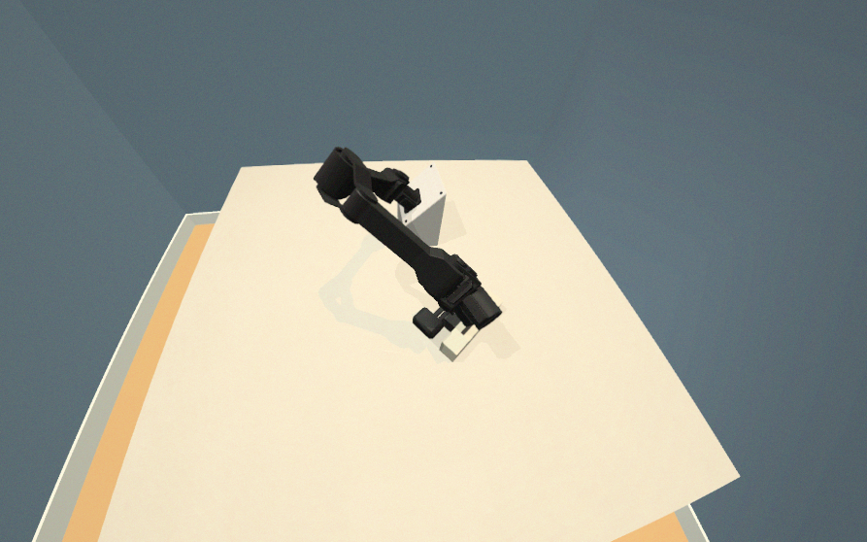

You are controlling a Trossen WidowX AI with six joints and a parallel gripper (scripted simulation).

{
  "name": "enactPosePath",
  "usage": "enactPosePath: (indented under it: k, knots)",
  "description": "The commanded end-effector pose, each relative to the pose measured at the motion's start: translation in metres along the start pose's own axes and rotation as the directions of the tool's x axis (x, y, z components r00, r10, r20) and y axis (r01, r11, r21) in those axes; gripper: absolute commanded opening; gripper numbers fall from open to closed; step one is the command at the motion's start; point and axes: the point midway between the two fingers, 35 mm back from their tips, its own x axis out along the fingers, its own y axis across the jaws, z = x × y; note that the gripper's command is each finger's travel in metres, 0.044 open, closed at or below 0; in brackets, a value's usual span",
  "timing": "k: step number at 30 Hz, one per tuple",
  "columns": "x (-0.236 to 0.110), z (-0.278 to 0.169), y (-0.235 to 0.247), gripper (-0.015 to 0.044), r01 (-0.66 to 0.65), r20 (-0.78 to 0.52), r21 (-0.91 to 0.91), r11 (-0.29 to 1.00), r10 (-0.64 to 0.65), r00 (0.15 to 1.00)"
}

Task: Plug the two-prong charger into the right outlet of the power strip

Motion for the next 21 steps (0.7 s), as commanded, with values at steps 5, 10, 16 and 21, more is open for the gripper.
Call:
enactPosePath:
  k: [5,10,16,21]
  knots:
    - [0.002,-0.010,0.000,0.0440,-0.001,-0.005,-0.006,1.000,0.001,1.000]
    - [0.002,-0.015,0.000,0.0440,-0.001,-0.005,-0.006,1.000,0.001,1.000]
    - [0.002,-0.022,0.000,0.0440,-0.001,-0.005,-0.006,1.000,0.001,1.000]
    - [0.003,-0.027,0.000,0.0440,-0.001,-0.005,-0.006,1.000,0.001,1.000]
